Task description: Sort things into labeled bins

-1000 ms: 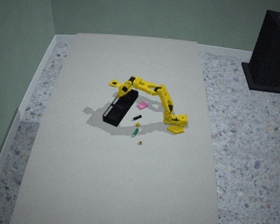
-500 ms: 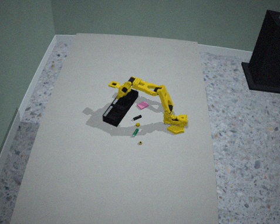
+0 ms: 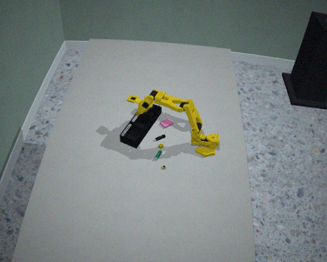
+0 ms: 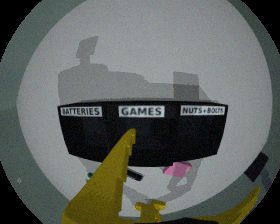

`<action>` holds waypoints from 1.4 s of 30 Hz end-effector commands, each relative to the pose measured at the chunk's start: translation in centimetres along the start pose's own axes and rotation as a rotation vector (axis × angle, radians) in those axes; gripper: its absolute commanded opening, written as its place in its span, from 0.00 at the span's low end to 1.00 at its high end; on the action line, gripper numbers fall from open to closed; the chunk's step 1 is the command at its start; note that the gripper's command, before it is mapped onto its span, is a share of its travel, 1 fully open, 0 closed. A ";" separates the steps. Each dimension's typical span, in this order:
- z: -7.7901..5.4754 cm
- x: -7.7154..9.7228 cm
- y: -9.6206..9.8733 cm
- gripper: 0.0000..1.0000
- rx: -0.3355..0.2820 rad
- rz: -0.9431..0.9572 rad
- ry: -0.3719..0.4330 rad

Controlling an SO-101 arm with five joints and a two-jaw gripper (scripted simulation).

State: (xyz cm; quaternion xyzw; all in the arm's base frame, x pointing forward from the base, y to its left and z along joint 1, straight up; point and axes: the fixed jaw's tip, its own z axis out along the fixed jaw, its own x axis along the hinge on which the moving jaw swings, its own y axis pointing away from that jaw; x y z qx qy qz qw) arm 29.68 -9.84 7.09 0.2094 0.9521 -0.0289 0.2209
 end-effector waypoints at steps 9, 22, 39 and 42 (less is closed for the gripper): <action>-1.0 -1.0 0.4 1.00 -0.010 0.000 -0.052; -1.0 -1.0 0.4 1.00 -0.010 0.000 -0.052; -0.9 -1.1 1.4 1.00 -0.029 0.012 -0.077; -0.8 -1.1 2.1 1.00 -0.043 0.020 -0.094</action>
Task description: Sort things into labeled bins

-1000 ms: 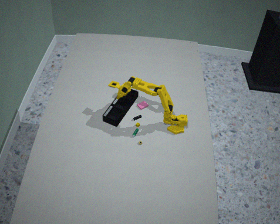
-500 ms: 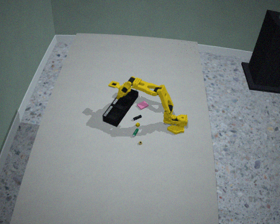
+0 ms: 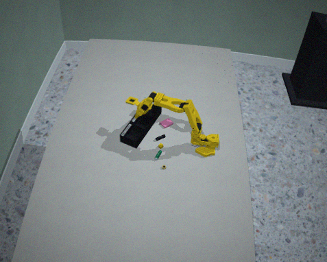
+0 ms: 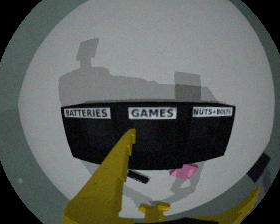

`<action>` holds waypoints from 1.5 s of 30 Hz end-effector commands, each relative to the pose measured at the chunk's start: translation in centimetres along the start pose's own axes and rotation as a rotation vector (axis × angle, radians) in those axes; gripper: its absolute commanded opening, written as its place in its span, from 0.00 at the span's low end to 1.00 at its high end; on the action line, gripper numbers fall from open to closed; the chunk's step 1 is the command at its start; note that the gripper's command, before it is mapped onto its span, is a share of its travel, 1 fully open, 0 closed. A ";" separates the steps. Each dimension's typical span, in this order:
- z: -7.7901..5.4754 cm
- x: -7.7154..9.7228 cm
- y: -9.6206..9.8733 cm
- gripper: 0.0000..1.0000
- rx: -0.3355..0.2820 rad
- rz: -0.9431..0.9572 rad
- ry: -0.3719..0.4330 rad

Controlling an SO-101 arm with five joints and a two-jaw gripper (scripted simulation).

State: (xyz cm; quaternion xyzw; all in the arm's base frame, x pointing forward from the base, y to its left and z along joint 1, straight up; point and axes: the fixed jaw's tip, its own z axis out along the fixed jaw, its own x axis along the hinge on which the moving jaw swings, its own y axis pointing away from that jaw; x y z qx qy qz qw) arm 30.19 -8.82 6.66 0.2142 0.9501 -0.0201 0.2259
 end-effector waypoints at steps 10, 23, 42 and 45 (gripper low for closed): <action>-1.1 -0.7 5.2 1.00 -0.130 0.058 -0.183; -1.3 -0.1 7.2 1.00 -0.192 0.086 -0.222; -2.1 -0.4 7.3 1.00 -0.204 0.088 -0.255; -2.1 -0.4 7.3 1.00 -0.204 0.088 -0.255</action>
